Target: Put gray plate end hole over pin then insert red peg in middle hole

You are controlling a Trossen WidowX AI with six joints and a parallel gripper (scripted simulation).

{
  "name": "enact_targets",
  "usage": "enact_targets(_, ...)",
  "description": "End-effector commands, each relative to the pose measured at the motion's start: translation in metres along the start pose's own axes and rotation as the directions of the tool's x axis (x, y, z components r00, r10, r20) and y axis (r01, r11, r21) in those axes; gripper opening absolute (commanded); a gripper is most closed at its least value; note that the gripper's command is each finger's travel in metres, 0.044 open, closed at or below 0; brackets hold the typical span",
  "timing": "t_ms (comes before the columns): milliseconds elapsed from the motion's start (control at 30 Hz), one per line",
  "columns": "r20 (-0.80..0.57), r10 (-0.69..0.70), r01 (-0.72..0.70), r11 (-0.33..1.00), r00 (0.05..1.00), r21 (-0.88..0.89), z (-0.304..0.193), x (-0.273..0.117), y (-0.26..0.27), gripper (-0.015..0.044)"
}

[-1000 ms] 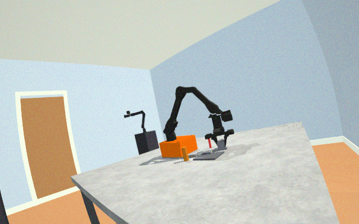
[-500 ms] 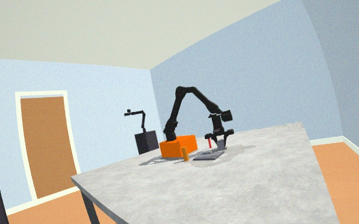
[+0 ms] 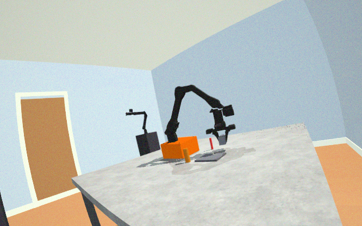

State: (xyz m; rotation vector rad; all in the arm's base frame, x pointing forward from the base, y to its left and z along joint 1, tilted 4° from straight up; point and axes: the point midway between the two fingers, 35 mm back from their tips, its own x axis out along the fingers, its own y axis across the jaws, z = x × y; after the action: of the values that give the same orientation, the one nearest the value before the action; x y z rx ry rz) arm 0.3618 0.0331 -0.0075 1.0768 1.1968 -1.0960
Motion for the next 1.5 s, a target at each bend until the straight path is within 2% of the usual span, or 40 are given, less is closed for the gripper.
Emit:
enact_targets(0, -0.004, 0.014, -0.014, 1.0, 1.0, -0.004, 0.001, -0.015, 0.005, 0.0)
enact_targets(867, -0.004, 0.014, -0.014, 1.0, 1.0, -0.004, 0.006, -0.095, 0.001, 0.0)
enact_targets(1467, -0.001, 0.012, -0.012, 0.987, 1.0, 0.158, 0.048, -0.073, -0.008, 0.0)
